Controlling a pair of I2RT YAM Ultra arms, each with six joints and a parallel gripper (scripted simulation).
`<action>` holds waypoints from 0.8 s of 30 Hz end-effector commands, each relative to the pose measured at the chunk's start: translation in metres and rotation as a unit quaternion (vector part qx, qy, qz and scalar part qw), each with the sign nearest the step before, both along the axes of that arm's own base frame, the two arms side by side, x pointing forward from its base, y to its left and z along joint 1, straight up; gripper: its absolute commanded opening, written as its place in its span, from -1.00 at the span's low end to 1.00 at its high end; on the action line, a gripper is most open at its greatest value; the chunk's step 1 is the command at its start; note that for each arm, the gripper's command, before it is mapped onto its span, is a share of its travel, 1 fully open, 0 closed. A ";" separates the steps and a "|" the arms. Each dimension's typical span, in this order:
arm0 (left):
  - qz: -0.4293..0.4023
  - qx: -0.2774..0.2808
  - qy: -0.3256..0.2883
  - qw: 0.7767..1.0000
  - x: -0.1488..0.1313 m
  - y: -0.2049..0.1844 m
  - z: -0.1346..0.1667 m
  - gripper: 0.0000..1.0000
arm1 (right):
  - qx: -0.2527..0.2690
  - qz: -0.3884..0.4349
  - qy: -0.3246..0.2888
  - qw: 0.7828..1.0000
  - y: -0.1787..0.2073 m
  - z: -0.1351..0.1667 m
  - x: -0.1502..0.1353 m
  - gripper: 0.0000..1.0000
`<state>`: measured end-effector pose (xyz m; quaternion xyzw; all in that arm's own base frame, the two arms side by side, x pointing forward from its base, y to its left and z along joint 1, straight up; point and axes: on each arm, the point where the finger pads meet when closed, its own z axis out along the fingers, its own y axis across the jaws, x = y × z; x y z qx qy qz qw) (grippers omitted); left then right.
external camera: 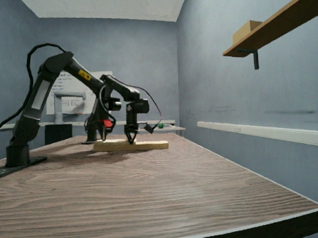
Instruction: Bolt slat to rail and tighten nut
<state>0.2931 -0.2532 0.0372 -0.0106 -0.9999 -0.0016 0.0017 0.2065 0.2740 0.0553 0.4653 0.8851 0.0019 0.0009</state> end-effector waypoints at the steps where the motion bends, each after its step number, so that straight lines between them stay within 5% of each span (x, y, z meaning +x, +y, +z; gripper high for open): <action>1: 0.000 -0.004 -0.005 1.000 0.002 -0.001 0.004 0.45 | 0.003 -0.016 -0.002 1.000 0.000 0.003 0.002 -0.78; 23: 0.000 -0.004 -0.005 1.000 0.002 -0.001 0.004 0.45 | 0.003 -0.016 -0.001 1.000 0.000 0.002 0.002 -0.78; 24: 0.000 -0.004 -0.005 1.000 0.002 -0.001 0.004 0.45 | 0.005 -0.003 -0.003 1.000 0.002 0.003 0.001 -0.56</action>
